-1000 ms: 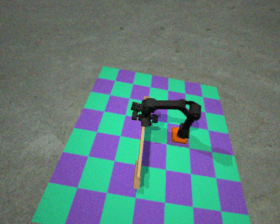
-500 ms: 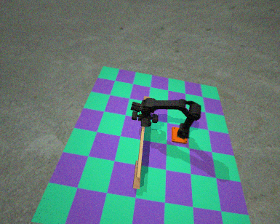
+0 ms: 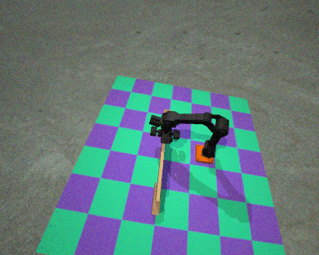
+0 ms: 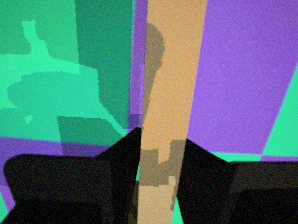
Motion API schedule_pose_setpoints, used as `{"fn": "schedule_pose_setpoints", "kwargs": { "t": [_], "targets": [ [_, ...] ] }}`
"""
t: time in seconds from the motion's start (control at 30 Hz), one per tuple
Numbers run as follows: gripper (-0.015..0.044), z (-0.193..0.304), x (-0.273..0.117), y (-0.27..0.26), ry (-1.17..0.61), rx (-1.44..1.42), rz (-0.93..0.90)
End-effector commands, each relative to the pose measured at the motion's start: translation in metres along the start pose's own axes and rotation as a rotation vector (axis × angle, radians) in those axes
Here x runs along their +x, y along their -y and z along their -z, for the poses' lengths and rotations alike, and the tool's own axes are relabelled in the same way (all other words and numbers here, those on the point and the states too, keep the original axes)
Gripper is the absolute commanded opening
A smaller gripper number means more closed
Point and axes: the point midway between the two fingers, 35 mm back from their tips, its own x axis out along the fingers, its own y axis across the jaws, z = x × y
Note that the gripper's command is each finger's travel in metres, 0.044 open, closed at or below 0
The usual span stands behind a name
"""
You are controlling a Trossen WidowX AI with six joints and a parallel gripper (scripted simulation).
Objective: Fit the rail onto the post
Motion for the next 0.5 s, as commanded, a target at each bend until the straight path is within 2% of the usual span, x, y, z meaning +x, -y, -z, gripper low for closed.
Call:
{"fn": "schedule_pose_setpoints", "kwargs": {
  "t": [0.0,0.47],
  "targets": [
    [0.0000,0.0024,-0.0005,0.0003,-0.001,-0.002,0.001],
    [0.0000,0.0067,-0.0012,0.0004,-0.001,-0.002,0.001]
  ]
}}
